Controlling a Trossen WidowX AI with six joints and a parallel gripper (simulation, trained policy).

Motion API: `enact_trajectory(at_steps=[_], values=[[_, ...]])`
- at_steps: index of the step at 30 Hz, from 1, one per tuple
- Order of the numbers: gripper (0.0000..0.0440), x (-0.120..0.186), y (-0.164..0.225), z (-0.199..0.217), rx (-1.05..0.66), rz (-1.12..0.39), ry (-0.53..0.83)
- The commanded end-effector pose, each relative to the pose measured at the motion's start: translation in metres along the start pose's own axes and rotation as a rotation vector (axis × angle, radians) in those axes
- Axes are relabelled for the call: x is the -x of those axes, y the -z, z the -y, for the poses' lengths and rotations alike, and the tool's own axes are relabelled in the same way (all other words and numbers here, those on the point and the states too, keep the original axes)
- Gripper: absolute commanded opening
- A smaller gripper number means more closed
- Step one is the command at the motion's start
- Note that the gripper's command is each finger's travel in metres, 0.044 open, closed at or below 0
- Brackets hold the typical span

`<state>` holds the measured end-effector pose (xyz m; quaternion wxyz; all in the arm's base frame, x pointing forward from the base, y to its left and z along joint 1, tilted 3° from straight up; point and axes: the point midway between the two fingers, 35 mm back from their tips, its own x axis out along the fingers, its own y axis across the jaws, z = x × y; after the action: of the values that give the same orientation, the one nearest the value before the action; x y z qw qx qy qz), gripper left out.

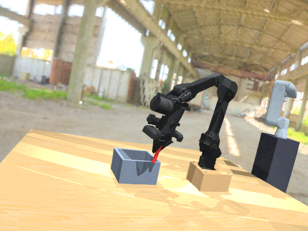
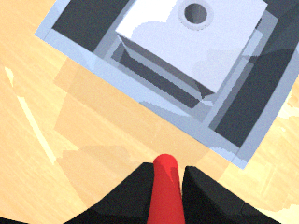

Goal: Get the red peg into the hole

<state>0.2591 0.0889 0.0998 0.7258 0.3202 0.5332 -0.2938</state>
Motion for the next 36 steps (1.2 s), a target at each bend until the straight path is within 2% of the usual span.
enact_trajectory(at_steps=[1,18,32,34,36], values=[[0.0000,0.002,-0.016,-0.002,-0.013,0.014,0.005],[0.0003,-0.016,-0.081,0.003,-0.113,0.017,0.042],[0.0013,-0.053,-0.100,0.010,-0.147,-0.044,0.087],[0.0030,-0.060,-0.100,0.012,-0.143,-0.053,0.098],[0.0077,-0.067,-0.100,0.013,-0.135,-0.061,0.107]])
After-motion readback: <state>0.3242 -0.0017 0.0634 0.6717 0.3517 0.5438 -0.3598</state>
